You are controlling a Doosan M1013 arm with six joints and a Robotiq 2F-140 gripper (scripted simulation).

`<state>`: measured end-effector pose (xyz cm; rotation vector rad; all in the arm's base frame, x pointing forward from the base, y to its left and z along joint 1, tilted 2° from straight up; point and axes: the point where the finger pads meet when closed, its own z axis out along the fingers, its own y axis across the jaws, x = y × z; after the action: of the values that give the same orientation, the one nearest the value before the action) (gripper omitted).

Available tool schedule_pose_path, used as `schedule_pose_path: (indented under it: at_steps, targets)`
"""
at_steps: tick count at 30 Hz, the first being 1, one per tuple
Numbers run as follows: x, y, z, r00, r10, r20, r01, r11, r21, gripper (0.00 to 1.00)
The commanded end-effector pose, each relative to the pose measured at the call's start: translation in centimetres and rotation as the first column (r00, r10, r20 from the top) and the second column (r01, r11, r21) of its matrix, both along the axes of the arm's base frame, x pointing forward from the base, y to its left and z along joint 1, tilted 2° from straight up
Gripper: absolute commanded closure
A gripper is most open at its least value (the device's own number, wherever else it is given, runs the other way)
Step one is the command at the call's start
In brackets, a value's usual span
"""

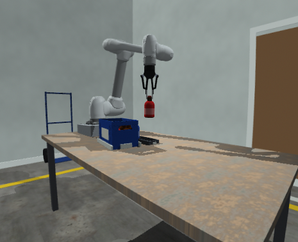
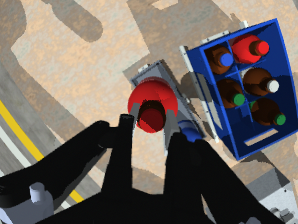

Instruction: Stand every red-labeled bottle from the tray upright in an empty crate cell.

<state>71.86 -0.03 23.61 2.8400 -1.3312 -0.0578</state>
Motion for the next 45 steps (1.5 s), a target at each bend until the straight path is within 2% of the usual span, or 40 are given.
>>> schedule_pose_path:
  at_steps: [1,45]
  targets:
    - [0.0,0.0,0.01,1.0,0.0,0.0,0.0,1.0,0.0,1.0]
    - [-0.38,-0.21,0.03,1.0,0.0,0.0,0.0,1.0,0.0,1.0]
